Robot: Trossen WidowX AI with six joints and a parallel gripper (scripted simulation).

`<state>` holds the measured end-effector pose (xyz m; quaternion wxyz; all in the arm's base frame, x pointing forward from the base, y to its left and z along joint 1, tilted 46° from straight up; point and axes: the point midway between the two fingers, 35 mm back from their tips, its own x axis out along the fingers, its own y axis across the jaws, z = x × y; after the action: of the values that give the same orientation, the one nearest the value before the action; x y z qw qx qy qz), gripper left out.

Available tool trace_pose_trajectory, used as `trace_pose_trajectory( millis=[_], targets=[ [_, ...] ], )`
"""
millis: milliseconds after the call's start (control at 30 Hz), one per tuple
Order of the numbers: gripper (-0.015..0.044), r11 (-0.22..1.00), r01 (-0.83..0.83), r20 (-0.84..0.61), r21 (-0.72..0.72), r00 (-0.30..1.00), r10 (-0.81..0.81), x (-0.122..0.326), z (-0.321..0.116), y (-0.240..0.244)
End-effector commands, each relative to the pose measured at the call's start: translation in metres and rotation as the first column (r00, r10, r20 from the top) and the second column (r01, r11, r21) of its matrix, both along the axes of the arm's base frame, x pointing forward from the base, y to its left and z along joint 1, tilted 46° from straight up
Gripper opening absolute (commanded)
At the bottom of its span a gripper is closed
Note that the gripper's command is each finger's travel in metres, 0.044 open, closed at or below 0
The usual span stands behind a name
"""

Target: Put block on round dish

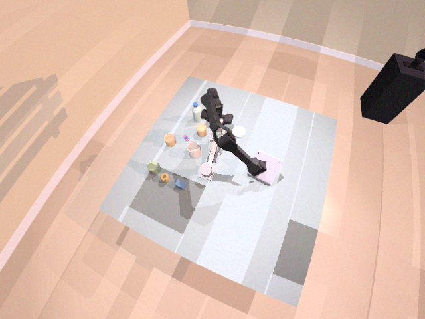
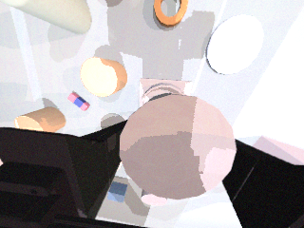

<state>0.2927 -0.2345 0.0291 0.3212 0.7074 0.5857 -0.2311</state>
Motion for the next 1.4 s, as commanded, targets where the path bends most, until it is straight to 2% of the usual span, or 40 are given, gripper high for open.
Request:
trace_pose_trajectory(
  millis=[0, 933, 1067, 1367],
  targets=[
    [0.0, 1.0, 0.001, 0.0, -0.001, 1.0, -0.001, 0.0, 0.0, 0.0],
    [0.0, 1.0, 0.004, -0.002, -0.002, 1.0, -0.004, -0.003, -0.004, -0.002],
    [0.0, 1.0, 0.02, -0.017, -0.015, 1.0, -0.02, -0.029, -0.037, -0.017],
    [0.0, 0.999, 0.026, -0.031, -0.031, 0.999, -0.027, -0.126, -0.133, -0.034]
  ],
)
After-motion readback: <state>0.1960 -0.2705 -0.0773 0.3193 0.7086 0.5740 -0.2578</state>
